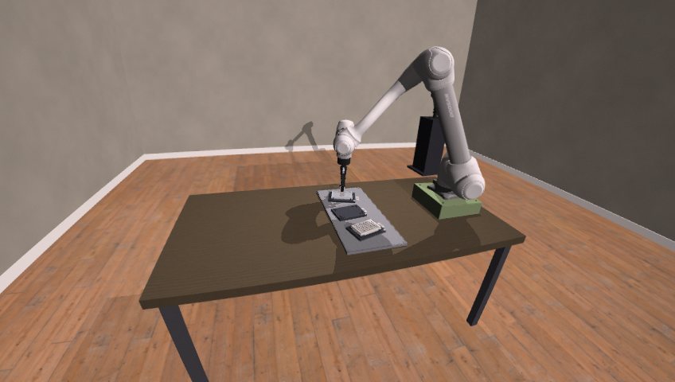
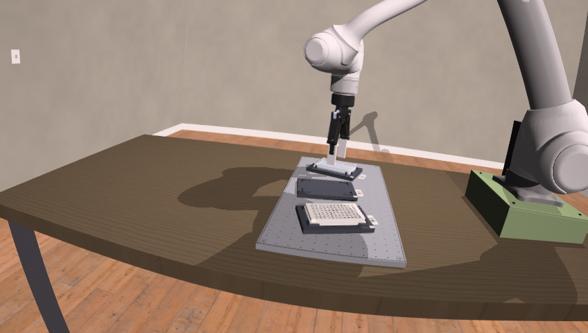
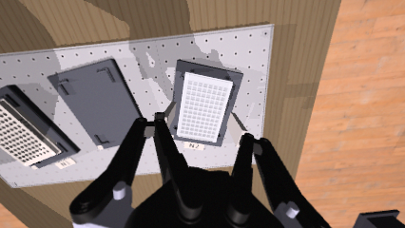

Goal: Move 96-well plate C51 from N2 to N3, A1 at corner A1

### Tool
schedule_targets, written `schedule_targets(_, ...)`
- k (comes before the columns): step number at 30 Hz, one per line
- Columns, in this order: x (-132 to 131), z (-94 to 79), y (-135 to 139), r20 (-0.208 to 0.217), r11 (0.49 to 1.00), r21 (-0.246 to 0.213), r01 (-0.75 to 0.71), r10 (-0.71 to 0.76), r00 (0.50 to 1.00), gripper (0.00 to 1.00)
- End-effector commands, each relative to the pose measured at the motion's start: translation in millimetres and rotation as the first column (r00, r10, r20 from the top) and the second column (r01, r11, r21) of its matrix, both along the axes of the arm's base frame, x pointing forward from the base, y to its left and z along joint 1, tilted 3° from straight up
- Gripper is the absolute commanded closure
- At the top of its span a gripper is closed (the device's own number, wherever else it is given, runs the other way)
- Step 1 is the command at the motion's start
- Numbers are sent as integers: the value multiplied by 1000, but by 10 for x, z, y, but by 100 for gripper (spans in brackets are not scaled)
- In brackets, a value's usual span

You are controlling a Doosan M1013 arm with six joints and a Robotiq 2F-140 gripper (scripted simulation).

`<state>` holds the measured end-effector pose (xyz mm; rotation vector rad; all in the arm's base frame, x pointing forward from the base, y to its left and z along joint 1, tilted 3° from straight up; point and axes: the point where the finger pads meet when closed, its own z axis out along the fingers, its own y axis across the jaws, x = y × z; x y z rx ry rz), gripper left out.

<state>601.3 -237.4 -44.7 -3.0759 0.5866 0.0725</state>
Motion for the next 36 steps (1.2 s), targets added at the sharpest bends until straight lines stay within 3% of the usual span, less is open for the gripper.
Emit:
schedule_targets(1,-3,-30,35,-2,1000,0,-3,3,1000,34)
schedule_targets(36,-10,-168,38,-2,1000,0,-3,3,1000,34)
